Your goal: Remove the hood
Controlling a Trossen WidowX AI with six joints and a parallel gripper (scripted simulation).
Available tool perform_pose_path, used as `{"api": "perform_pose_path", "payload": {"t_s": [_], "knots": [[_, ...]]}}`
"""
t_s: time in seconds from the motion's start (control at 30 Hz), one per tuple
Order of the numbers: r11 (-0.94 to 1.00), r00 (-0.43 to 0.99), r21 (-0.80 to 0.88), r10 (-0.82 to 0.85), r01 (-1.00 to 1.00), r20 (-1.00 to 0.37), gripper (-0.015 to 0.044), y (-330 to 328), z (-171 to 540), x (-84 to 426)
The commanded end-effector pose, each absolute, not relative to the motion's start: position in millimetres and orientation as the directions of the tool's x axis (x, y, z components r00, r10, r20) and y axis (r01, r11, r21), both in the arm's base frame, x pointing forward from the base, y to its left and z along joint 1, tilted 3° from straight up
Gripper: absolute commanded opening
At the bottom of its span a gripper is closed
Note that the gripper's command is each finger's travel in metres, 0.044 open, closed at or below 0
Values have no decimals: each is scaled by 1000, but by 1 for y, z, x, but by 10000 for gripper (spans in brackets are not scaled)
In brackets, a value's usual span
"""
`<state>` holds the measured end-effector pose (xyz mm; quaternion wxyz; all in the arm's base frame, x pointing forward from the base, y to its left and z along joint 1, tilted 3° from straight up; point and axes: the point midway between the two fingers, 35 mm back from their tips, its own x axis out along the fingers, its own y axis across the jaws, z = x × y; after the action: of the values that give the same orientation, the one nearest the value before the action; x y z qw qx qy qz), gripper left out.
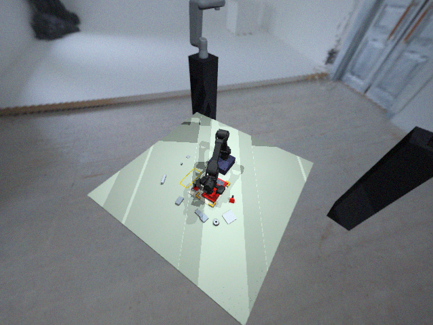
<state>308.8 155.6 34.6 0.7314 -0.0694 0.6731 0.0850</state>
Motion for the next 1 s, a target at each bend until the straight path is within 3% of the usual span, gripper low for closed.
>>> {"api": "perform_pose_path", "payload": {"t_s": [0.0, 0.97], "knots": [[976, 89, 17, 37, -218, -995, 0, 157, 41, 311], [976, 88, 15, 35, -218, -995, 0, 156, 59, 309]]}}
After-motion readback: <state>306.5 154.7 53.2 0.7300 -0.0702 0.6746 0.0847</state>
